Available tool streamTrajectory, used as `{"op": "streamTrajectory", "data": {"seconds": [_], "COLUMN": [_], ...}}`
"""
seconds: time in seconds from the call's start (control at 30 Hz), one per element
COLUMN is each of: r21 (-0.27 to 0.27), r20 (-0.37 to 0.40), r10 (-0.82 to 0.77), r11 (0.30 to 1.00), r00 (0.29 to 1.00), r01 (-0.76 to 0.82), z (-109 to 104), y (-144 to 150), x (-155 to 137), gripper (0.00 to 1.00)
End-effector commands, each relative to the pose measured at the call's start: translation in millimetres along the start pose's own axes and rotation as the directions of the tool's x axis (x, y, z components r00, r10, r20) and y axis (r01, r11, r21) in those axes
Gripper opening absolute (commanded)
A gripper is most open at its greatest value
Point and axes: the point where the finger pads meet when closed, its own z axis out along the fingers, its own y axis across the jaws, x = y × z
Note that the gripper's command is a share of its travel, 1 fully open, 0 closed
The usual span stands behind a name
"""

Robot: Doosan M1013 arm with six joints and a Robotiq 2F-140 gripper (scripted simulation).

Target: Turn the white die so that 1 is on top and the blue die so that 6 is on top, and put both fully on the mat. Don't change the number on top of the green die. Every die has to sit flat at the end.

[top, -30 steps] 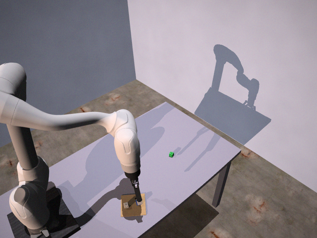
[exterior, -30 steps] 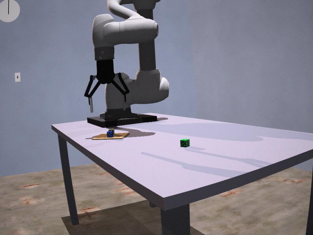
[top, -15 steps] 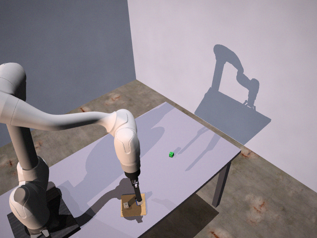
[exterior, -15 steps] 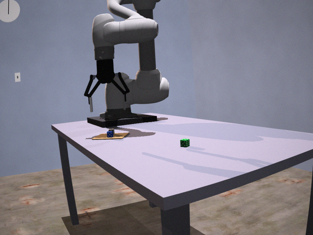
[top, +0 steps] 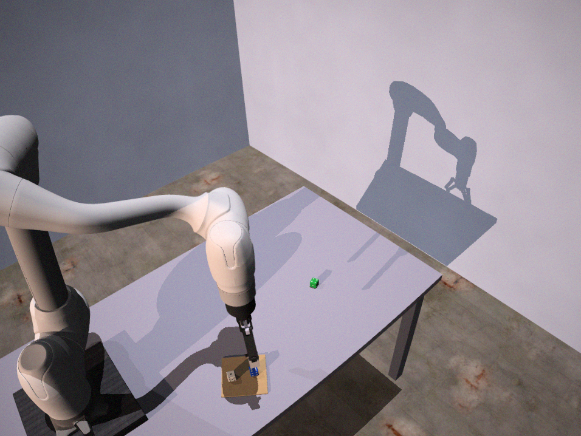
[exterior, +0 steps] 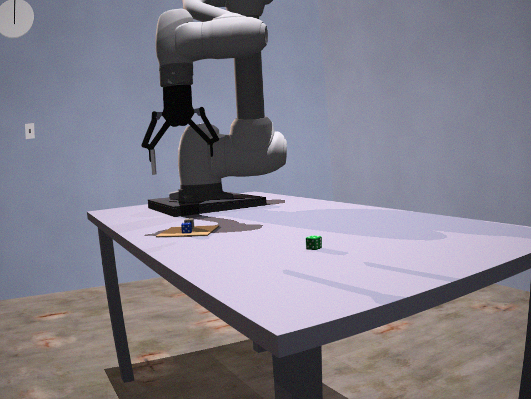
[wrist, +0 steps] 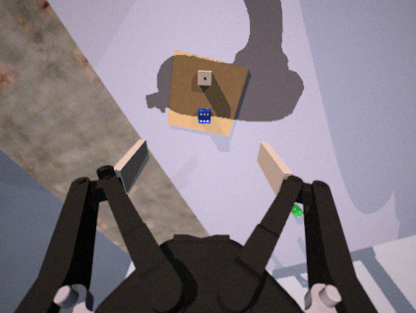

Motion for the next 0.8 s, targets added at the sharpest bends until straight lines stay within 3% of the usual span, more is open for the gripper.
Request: {"op": "streamTrajectory", "data": {"seconds": [0.0, 0.23, 0.77], "r21": [0.000, 0.000, 0.000], "r20": [0.000, 0.000, 0.000], "r10": [0.000, 0.000, 0.000], "r11": [1.000, 1.000, 1.000], "r00": [1.000, 1.000, 1.000], "r01": [0.000, 0.000, 0.000], "z": [-13.6, -28.0, -28.6], "y": [0.0, 0.0, 0.0], "x": [0.0, 0.0, 0.0], "gripper": [1.00, 1.00, 1.00]}}
